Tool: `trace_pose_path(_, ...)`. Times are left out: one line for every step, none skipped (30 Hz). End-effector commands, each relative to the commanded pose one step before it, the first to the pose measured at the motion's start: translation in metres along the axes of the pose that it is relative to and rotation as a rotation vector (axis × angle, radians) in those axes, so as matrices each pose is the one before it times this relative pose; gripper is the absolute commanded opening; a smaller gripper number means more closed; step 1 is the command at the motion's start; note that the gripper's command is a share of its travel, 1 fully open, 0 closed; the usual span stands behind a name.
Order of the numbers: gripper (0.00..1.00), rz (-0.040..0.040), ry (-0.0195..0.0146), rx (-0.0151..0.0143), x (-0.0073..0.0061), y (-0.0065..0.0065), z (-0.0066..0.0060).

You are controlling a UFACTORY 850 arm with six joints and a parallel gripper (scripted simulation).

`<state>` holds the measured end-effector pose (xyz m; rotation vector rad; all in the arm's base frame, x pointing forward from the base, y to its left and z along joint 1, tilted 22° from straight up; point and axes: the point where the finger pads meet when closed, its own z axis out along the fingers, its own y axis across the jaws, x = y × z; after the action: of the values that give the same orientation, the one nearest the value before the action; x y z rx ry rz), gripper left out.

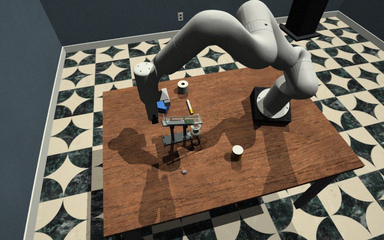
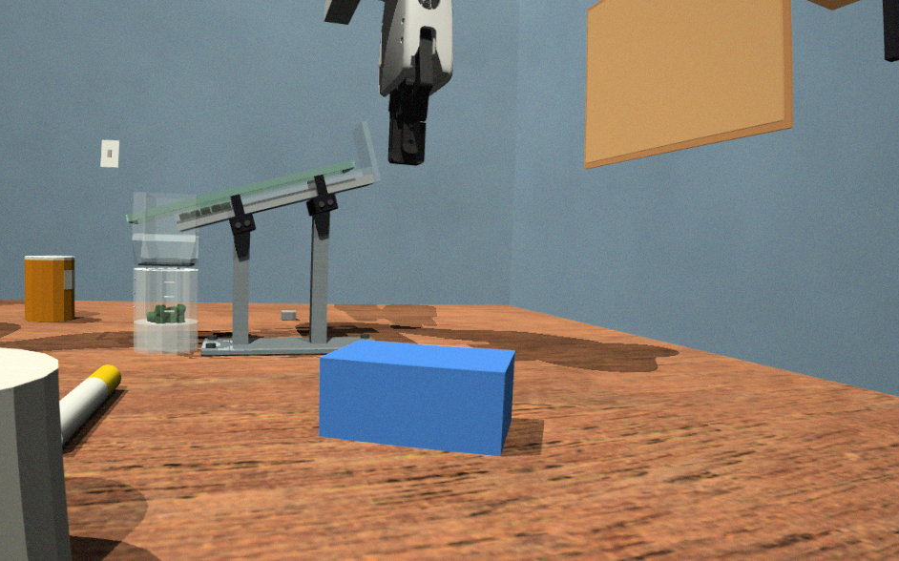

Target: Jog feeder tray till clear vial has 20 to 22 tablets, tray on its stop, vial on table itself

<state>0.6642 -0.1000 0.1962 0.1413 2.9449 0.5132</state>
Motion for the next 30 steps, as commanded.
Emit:
trace_pose_path(0.00, -0.00045, -0.00213, 0.00041, -0.00085, 0.00000, -0.00111)
trace_pose_path(0.00, 0.00000, 0.00000, 0.00000, 0.00000, 0.00000, 0.00000)
trace_pose_path(0.00, 0.00000, 0.00000, 0.00000, 0.00000, 0.00000, 0.00000)
trace_pose_path(0.00, 0.00000, 0.00000, 0.00000, 0.00000, 0.00000, 0.00000)
trace_pose_path(0.00, 0.00000, 0.00000, 0.00000, 0.00000, 0.00000, 0.00000)
trace_pose_path(0.00, 0.00000, 0.00000, 0.00000, 0.00000, 0.00000, 0.00000)
trace_pose_path(0.00, 0.00000, 0.00000, 0.00000, 0.00000, 0.00000, 0.00000)
trace_pose_path(0.00, 0.00000, 0.00000, 0.00000, 0.00000, 0.00000, 0.00000)
trace_pose_path(0.00, 0.00000, 0.00000, 0.00000, 0.00000, 0.00000, 0.00000)
trace_pose_path(0.00, 0.00000, 0.00000, 0.00000, 0.00000, 0.00000, 0.00000)
trace_pose_path(0.00, 0.00000, 0.00000, 0.00000, 0.00000, 0.00000, 0.00000)
trace_pose_path(0.00, 0.00000, 0.00000, 0.00000, 0.00010, 0.00000, 0.00003)
trace_pose_path(0.00, 0.00000, 0.00000, 0.00000, 0.00061, 0.00000, 0.00018)
trace_pose_path(0.00, 0.00000, 0.00000, 0.00001, 0.00141, 0.00000, 0.00042)
trace_pose_path(0.00, 0.00001, 0.00001, 0.00004, 0.00230, 0.00000, 0.00068)
trace_pose_path(0.00, 0.00000, 0.00000, 0.00000, 0.00000, 0.00000, 0.00000)
trace_pose_path(0.00, 0.00000, 0.00000, 0.00000, 0.00000, 0.00000, 0.00000)
trace_pose_path(0.00, 0.00000, 0.00000, -0.00001, 0.00309, 0.00000, 0.00092)
trace_pose_path(0.00, 0.00000, 0.00000, 0.00000, 0.00370, 0.00000, 0.00110)
trace_pose_path(0.00, 0.00000, 0.00000, 0.00000, 0.00402, 0.00000, 0.00120)
trace_pose_path(0.00, 0.00000, 0.00000, 0.00000, 0.00402, 0.00000, 0.00120)
trace_pose_path(0.00, 0.00000, 0.00000, 0.00001, 0.00372, 0.00000, 0.00111)
trace_pose_path(0.00, -0.00002, -0.00003, -0.00007, 0.00365, 0.00001, 0.00111)
trace_pose_path(0.00, 0.00000, 0.00000, -0.00001, 0.00272, 0.00000, 0.00081)
trace_pose_path(0.00, 0.00000, 0.00000, 0.00001, 0.00168, 0.00000, 0.00050)
trace_pose_path(0.00, 0.00000, 0.00000, 0.00001, 0.00073, 0.00000, 0.00022)
trace_pose_path(0.00, 0.00000, 0.00000, 0.00000, 0.00012, 0.00000, 0.00004)
trace_pose_path(0.00, 0.00000, -0.00001, -0.00002, -0.00117, 0.00000, -0.00035)
trace_pose_path(0.00, 0.00001, 0.00001, 0.00002, -0.00570, 0.00000, -0.00171)
trace_pose_path(0.00, 0.00001, 0.00001, 0.00004, -0.00934, 0.00000, -0.00280)
